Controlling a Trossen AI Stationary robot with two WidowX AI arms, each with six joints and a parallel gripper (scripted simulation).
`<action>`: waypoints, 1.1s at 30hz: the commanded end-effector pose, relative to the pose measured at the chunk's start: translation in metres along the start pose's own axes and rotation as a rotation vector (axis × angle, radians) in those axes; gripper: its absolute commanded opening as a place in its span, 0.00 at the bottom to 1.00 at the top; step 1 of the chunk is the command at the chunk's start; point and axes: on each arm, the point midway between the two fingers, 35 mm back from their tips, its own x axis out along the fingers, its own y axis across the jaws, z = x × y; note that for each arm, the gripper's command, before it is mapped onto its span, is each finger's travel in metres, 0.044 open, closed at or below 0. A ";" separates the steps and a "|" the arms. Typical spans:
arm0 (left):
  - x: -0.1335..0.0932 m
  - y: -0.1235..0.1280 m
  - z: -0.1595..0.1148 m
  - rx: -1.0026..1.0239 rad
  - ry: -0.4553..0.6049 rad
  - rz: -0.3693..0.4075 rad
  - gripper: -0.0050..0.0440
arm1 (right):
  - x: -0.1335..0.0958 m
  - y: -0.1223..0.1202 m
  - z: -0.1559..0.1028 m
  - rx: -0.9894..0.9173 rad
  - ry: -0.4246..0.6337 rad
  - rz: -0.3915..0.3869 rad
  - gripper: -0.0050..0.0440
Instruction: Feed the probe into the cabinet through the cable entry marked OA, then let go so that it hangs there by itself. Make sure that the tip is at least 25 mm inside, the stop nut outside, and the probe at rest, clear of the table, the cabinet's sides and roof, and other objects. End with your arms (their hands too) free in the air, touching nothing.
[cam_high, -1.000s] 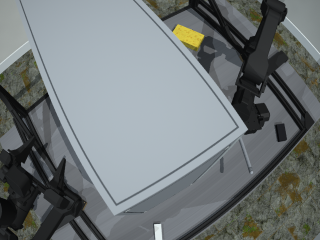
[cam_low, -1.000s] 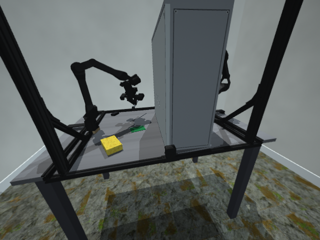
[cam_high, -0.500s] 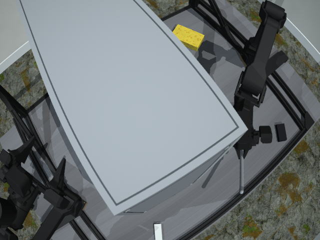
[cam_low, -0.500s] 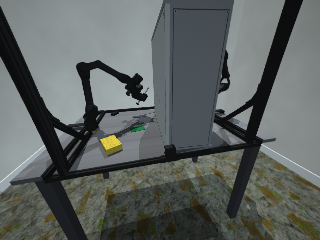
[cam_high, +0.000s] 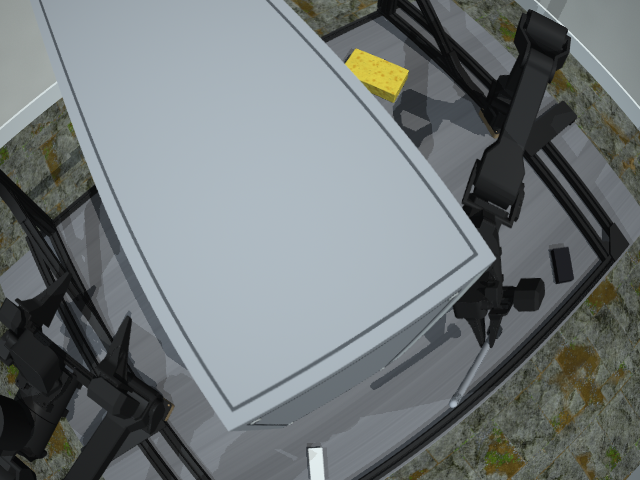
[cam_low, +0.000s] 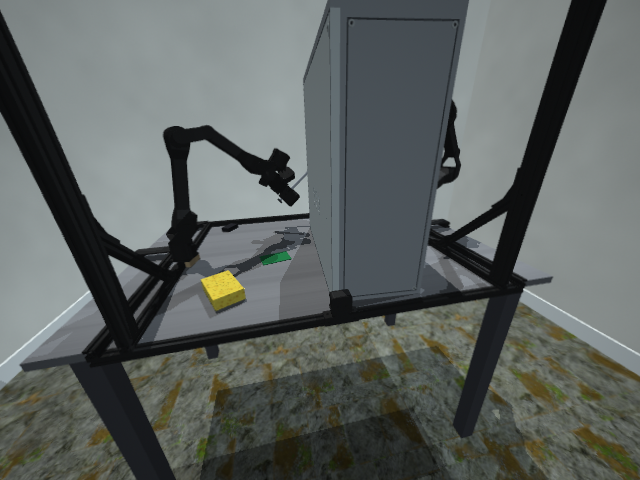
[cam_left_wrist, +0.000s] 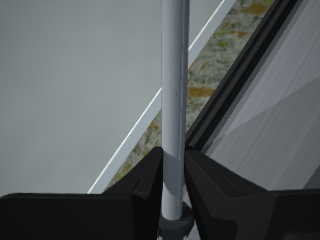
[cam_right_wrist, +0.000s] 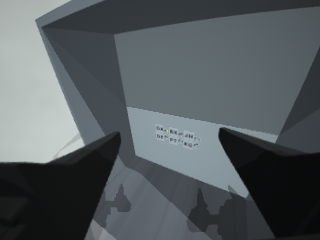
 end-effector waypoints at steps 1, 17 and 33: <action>0.008 0.007 0.009 0.086 -0.039 0.070 0.10 | 0.000 0.000 0.000 -0.003 0.001 0.001 1.00; 0.024 0.031 0.034 0.380 -0.095 0.333 0.10 | 0.000 0.000 0.000 -0.003 0.001 0.001 1.00; 0.027 0.053 0.041 0.627 -0.013 0.587 0.10 | 0.000 0.000 0.000 -0.003 0.001 0.001 1.00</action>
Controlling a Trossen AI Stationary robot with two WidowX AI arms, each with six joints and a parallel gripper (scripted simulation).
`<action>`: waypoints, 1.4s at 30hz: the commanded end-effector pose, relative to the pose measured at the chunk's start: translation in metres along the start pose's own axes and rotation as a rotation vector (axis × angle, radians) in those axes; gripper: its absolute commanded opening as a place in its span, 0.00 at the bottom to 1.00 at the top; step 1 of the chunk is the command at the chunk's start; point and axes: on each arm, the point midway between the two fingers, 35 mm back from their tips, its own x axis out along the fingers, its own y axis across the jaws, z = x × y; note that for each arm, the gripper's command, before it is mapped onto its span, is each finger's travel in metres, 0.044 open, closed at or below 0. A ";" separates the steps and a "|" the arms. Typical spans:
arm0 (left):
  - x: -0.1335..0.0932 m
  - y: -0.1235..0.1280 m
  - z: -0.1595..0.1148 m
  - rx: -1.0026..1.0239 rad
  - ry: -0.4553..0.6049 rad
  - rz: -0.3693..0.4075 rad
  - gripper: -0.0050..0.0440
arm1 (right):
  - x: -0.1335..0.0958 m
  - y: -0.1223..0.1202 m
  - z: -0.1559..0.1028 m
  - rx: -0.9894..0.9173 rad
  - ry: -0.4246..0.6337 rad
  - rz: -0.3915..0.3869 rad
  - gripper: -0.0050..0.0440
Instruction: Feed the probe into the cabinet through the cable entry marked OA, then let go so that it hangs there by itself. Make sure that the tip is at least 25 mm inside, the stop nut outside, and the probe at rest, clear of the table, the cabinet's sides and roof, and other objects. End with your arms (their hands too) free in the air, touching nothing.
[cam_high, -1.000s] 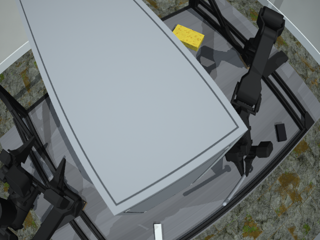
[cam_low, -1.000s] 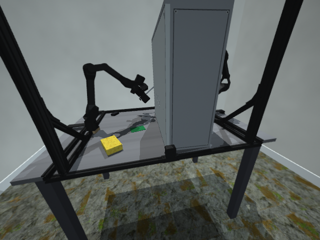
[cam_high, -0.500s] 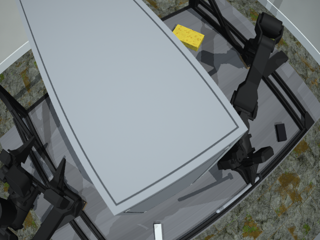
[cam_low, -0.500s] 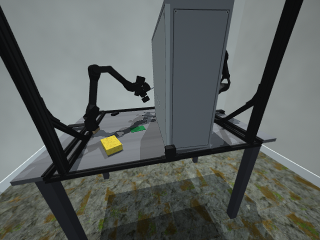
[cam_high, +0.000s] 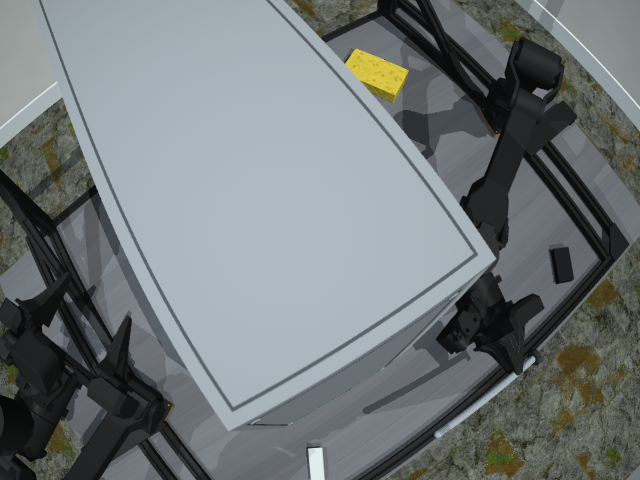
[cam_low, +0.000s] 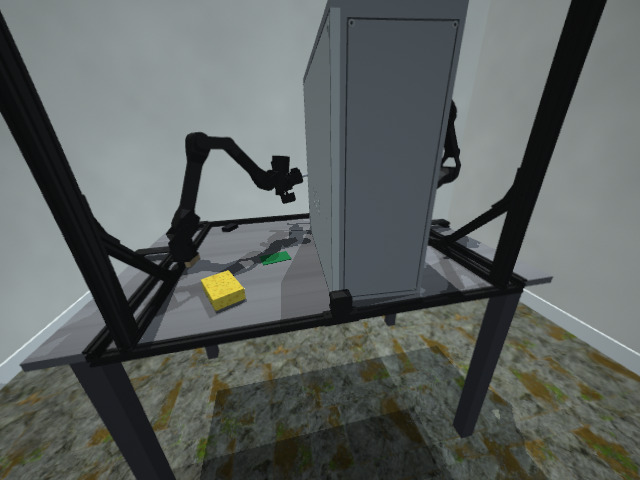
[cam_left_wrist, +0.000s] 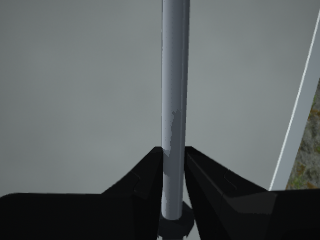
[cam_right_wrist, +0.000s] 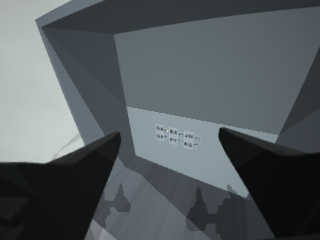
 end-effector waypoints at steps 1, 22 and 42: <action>0.003 0.003 -0.003 0.072 0.039 0.054 0.10 | 0.000 0.000 0.000 -0.003 0.001 0.001 1.00; -0.002 0.002 0.002 0.198 0.081 0.109 0.10 | 0.000 0.000 0.000 -0.003 0.001 0.001 1.00; -0.002 0.002 0.002 0.198 0.081 0.109 0.10 | 0.000 0.000 0.000 -0.003 0.001 0.001 1.00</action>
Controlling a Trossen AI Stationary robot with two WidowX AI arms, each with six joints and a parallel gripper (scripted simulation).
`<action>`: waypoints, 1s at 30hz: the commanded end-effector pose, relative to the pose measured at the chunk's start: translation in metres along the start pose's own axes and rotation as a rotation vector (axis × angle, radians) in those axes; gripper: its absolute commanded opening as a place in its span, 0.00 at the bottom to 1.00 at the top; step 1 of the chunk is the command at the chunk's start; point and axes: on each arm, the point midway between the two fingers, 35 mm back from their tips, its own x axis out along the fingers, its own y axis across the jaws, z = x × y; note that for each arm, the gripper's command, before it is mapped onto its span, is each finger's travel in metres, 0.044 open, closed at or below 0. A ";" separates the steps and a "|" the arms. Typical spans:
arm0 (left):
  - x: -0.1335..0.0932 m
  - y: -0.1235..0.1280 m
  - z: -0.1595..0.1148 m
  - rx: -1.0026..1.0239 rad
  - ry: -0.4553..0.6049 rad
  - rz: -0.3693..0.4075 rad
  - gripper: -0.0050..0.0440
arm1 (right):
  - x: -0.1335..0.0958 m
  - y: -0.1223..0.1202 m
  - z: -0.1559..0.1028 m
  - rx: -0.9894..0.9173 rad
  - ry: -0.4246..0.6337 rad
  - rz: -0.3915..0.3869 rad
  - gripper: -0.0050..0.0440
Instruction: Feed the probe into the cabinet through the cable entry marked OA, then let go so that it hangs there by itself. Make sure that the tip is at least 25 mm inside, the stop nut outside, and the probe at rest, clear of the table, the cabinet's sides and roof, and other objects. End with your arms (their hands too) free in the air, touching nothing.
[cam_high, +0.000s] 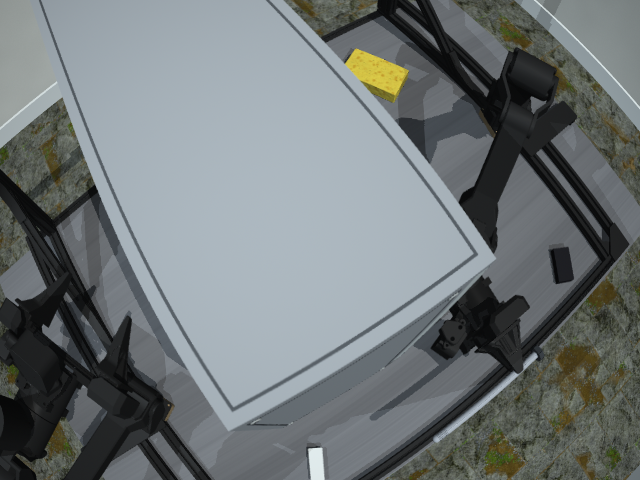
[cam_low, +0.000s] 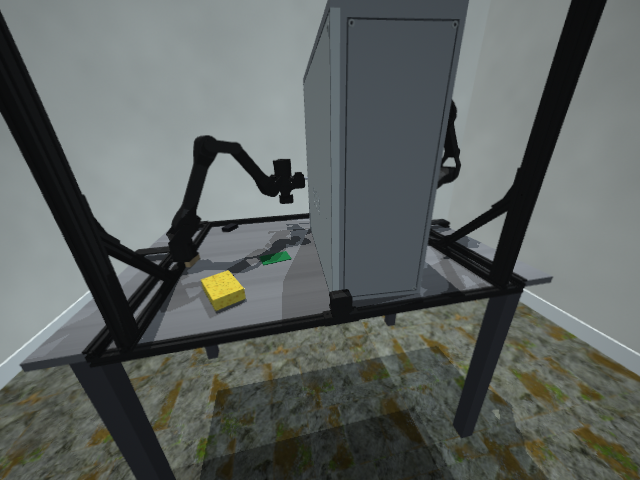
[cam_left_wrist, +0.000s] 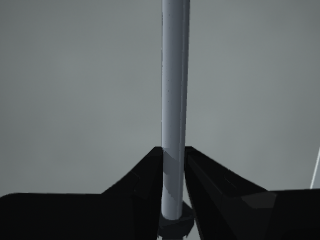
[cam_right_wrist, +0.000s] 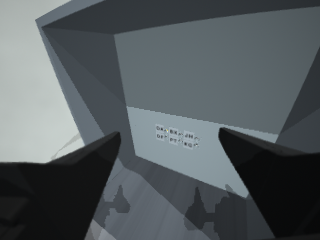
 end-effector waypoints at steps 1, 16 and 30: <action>0.000 0.001 0.000 -0.003 0.003 0.003 0.10 | 0.000 0.000 0.000 -0.003 0.001 0.001 1.00; 0.000 0.001 0.000 -0.003 0.003 0.003 0.10 | 0.000 -0.001 0.001 0.001 0.000 -0.010 1.00; 0.000 0.001 0.000 -0.003 0.003 0.003 0.10 | 0.002 -0.006 0.004 0.016 -0.007 -0.054 1.00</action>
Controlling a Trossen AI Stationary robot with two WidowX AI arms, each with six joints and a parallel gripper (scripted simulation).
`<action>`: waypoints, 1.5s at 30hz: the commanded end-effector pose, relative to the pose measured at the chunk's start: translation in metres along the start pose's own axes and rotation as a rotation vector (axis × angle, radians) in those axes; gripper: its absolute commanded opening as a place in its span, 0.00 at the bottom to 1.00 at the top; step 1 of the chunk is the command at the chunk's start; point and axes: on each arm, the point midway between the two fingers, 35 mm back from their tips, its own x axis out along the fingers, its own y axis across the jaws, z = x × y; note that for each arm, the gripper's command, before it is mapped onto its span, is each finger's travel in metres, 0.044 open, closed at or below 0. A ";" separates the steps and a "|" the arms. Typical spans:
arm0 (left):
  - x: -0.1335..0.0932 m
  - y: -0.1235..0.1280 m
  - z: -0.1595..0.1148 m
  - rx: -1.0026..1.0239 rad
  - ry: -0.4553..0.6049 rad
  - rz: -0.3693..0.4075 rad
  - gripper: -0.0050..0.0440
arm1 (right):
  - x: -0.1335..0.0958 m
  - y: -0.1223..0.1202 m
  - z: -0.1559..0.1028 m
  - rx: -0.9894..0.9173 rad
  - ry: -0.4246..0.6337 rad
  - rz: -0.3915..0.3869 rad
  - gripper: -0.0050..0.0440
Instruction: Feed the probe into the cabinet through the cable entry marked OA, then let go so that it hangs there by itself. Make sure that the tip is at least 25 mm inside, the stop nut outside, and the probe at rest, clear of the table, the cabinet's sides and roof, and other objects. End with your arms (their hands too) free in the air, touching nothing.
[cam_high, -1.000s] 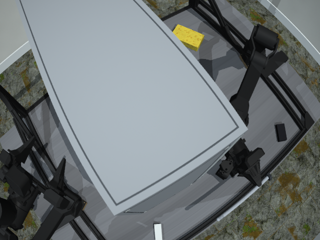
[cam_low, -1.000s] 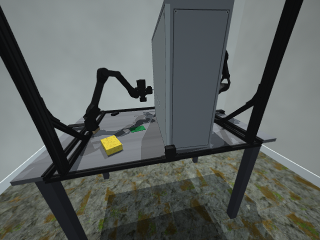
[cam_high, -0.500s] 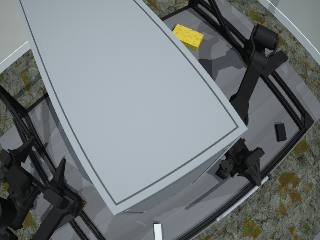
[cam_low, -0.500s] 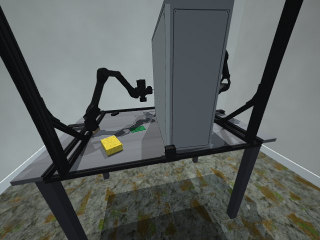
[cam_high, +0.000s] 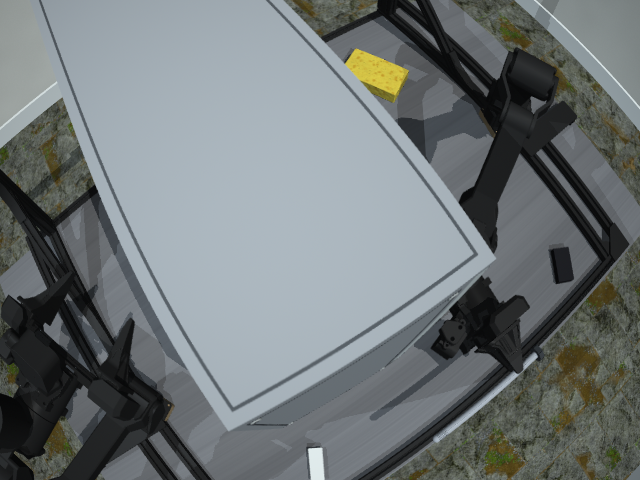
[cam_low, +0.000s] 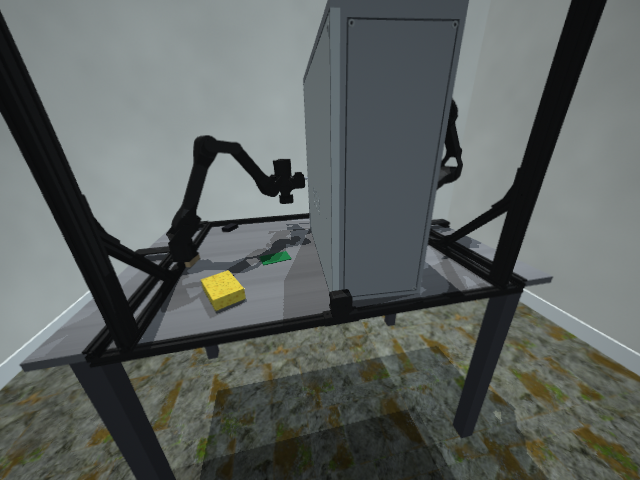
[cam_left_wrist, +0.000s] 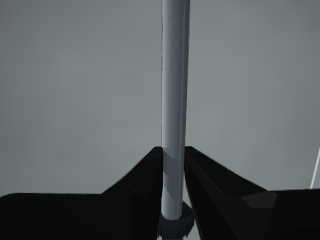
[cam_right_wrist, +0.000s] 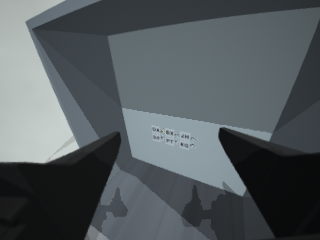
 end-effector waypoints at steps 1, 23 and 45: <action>0.000 0.001 0.000 -0.003 0.003 0.003 0.10 | 0.001 -0.002 0.003 0.009 -0.005 -0.023 1.00; 0.000 0.001 0.000 -0.003 0.003 0.003 0.10 | 0.006 -0.019 0.014 0.063 -0.032 -0.174 1.00; 0.000 0.001 0.000 -0.003 0.003 0.003 0.10 | 0.006 -0.056 0.036 0.163 -0.105 -0.473 1.00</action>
